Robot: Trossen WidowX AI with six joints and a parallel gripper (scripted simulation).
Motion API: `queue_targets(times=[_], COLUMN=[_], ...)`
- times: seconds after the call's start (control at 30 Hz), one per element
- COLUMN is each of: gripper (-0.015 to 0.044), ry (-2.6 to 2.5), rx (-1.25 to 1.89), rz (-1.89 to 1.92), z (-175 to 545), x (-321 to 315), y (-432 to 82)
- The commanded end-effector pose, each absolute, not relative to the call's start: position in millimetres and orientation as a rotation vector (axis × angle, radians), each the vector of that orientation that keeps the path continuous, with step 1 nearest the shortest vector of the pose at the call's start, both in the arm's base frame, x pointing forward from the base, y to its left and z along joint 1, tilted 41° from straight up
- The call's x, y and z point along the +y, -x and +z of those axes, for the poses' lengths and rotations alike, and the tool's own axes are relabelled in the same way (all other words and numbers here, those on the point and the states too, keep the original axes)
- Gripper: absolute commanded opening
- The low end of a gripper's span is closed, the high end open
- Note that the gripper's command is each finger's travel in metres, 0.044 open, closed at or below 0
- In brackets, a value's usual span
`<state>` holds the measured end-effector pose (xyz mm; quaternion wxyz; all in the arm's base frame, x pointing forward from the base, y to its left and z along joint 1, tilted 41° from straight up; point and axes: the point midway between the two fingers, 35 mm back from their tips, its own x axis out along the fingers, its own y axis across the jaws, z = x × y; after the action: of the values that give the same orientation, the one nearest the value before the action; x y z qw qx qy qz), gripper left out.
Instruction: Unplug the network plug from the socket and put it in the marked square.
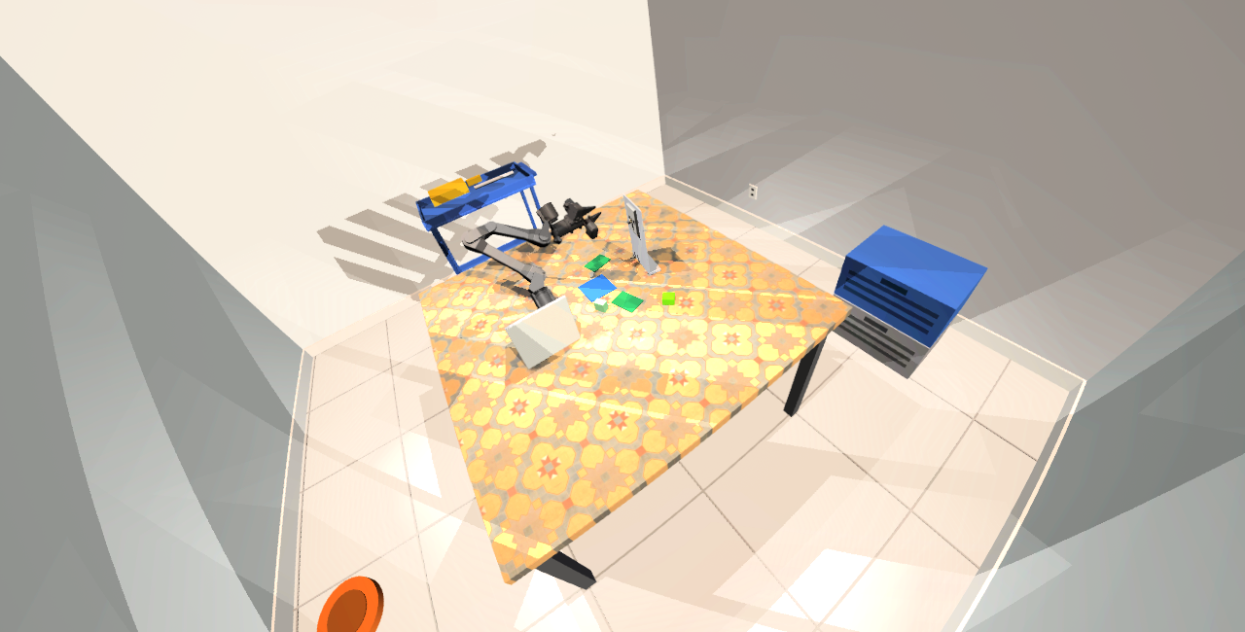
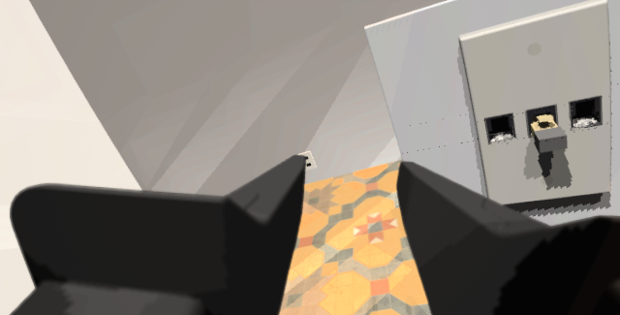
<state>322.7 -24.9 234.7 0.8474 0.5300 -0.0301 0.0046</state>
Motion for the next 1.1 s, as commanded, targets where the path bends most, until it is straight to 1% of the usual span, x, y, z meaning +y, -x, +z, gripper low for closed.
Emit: queue_targets(times=[0.0,0.87,1.07], gripper=[0.0156,0.0156,0.0156], ry=[-1.242,-2.147,-2.199], rx=[-0.046,-0.056,-0.058], rz=[0.0,-0.016,-0.017], z=[217.5,151.7,148.6], x=[-27.7,-42.4,-42.8], y=[-320.1,-284.1,-281.3])
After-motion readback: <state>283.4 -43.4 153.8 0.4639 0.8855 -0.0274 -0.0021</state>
